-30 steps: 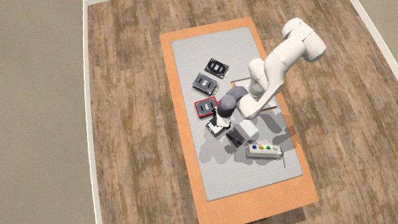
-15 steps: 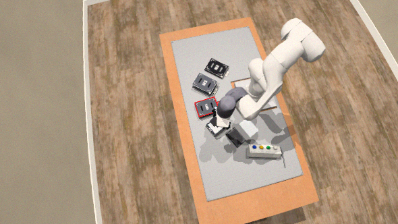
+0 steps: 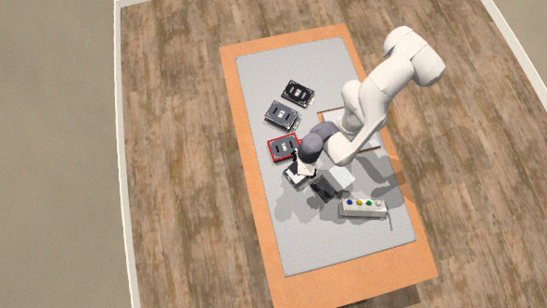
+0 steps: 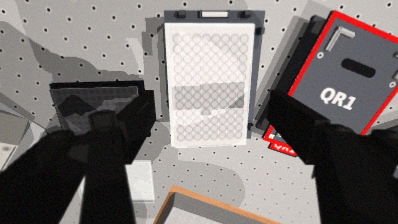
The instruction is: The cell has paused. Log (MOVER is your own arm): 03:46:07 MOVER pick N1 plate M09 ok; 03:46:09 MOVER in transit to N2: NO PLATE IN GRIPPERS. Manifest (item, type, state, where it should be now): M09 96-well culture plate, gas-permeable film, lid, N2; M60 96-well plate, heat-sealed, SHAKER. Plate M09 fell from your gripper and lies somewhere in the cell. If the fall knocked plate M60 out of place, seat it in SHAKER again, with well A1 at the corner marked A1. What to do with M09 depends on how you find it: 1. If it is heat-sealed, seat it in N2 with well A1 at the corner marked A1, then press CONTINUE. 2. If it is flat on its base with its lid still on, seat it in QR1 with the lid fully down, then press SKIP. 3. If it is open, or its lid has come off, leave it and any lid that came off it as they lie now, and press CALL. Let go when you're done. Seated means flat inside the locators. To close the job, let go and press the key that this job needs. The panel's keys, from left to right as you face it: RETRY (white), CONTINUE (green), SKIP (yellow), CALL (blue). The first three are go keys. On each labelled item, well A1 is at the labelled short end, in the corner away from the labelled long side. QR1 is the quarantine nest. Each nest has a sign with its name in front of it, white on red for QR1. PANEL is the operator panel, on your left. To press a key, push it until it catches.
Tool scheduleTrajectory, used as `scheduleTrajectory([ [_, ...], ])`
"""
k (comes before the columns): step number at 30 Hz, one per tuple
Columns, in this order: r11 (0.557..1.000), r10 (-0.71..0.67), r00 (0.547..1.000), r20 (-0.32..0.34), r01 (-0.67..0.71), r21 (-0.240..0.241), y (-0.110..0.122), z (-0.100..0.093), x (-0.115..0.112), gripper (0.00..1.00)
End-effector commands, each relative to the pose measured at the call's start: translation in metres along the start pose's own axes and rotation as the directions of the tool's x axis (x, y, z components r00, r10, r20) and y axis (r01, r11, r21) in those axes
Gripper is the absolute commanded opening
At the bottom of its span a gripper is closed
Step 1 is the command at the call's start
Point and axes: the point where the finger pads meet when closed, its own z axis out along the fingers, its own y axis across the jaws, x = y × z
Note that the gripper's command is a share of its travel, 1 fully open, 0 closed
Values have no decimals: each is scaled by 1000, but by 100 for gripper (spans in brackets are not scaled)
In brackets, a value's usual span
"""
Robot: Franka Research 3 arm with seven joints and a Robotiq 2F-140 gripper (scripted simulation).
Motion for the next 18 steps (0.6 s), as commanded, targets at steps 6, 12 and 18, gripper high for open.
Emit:
scheduleTrajectory([
  [6, 1000, -4, 1000, -10, 4, -1, 0, 6, 3, 70],
  [12, 1000, -4, 1000, -10, 4, -1, 0, 10, 3, 70],
  [18, 1000, -4, 1000, -10, 4, -1, 0, 12, 3, 70],
])
